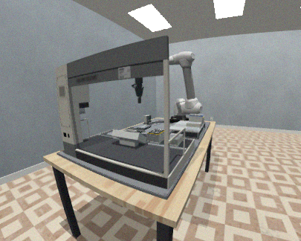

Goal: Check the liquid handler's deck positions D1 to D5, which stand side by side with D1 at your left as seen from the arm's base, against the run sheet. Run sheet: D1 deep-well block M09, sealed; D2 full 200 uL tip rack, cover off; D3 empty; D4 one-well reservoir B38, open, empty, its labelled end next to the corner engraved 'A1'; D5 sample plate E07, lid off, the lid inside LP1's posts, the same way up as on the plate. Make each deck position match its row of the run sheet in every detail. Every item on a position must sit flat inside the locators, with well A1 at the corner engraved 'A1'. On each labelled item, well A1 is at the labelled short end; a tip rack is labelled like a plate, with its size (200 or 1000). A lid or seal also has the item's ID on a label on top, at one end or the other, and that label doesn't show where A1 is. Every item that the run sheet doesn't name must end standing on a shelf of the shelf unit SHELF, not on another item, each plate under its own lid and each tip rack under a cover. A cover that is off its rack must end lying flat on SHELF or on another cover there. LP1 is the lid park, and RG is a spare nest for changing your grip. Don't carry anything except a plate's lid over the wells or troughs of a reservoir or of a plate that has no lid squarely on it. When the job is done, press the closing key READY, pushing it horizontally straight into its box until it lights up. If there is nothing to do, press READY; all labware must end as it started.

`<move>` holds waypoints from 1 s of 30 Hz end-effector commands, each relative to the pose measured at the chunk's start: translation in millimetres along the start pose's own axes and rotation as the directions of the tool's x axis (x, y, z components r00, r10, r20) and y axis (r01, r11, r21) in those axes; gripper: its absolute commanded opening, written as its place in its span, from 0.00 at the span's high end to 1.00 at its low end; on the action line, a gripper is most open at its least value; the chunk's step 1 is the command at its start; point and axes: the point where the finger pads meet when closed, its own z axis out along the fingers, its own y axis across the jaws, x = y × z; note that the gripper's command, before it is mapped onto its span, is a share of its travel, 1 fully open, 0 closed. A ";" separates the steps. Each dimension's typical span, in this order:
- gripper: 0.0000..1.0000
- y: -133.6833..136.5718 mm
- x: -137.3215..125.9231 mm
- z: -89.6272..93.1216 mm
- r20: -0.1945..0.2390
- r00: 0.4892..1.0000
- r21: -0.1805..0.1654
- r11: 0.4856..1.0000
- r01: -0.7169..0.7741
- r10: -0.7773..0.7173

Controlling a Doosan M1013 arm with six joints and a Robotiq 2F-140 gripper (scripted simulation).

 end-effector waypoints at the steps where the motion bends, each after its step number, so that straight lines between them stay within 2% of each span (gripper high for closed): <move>1: 0.90 15.0 4.0 -3.5 -0.005 1.000 0.007 1.000 0.003 -0.003; 30: 0.90 149.9 19.8 -2.5 -0.004 1.000 0.005 1.000 0.003 -0.003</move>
